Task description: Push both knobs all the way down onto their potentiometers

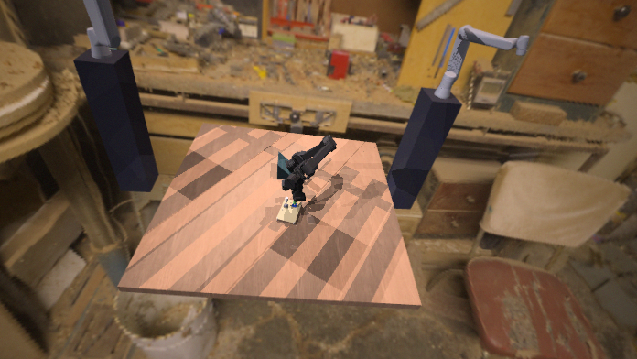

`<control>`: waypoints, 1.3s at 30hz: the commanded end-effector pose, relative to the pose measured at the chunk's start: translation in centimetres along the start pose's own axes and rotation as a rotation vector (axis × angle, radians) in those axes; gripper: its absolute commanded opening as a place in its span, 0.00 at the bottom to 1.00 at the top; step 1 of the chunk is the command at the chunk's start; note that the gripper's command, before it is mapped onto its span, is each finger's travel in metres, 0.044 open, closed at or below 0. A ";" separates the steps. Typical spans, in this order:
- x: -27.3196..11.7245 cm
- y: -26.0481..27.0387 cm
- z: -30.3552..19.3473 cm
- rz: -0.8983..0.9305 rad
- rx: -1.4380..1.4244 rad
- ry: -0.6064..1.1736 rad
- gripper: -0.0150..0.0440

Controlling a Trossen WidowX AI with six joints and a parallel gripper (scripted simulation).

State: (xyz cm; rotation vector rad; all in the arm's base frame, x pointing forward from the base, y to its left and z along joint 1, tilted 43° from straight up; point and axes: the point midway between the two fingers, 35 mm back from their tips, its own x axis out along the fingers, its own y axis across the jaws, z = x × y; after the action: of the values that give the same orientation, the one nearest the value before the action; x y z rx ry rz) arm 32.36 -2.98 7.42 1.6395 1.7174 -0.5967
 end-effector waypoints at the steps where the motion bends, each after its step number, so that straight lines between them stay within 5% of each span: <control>1: 0.2 0.0 -0.1 0.002 0.001 0.006 0.25; 39: 0.8 0.0 -0.1 0.002 0.000 0.006 0.25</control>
State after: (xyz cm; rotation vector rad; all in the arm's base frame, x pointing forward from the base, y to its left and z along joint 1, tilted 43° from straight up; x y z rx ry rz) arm 32.36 -2.61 6.99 1.6434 1.7167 -0.5976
